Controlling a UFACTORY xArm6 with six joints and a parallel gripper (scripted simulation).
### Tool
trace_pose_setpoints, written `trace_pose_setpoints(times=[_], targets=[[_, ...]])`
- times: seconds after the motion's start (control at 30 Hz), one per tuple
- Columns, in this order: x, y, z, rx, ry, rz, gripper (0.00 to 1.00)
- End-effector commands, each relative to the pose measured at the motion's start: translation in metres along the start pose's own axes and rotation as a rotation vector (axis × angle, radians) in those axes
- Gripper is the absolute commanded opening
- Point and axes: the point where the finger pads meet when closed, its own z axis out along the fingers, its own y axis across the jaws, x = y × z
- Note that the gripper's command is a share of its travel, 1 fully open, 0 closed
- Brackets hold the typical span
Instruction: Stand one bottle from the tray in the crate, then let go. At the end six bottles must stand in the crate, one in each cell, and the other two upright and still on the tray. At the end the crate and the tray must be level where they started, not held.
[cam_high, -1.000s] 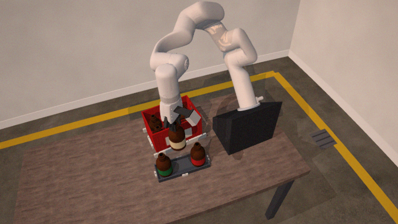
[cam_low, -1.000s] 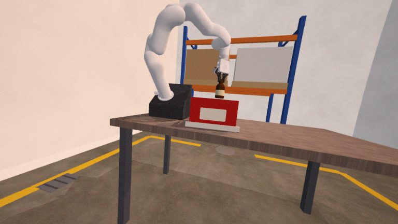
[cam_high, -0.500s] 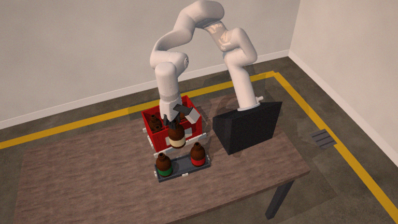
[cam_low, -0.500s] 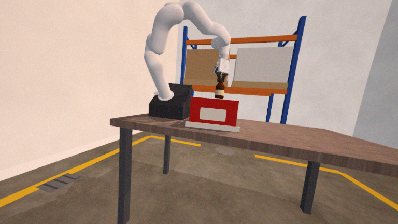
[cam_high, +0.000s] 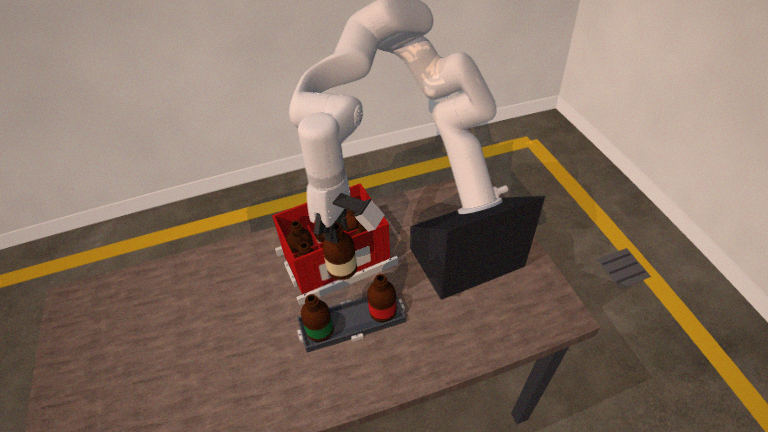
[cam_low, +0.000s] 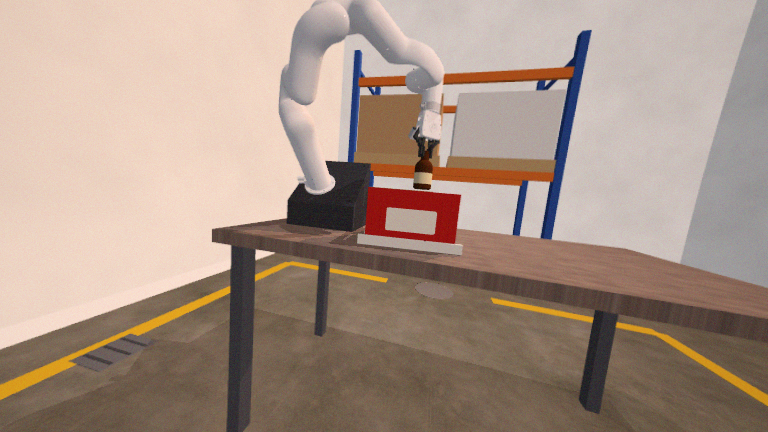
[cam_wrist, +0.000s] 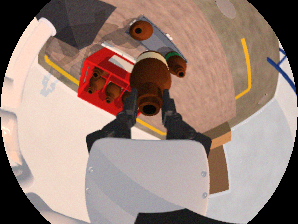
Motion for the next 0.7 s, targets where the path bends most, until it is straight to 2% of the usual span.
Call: trace_pose_setpoints(times=[0.0, 0.67], targets=[[-0.007, -0.007, -0.002, -0.005, 0.0, 0.001, 0.0], [-0.033, -0.041, -0.002, -0.005, 0.0, 0.001, 0.0]])
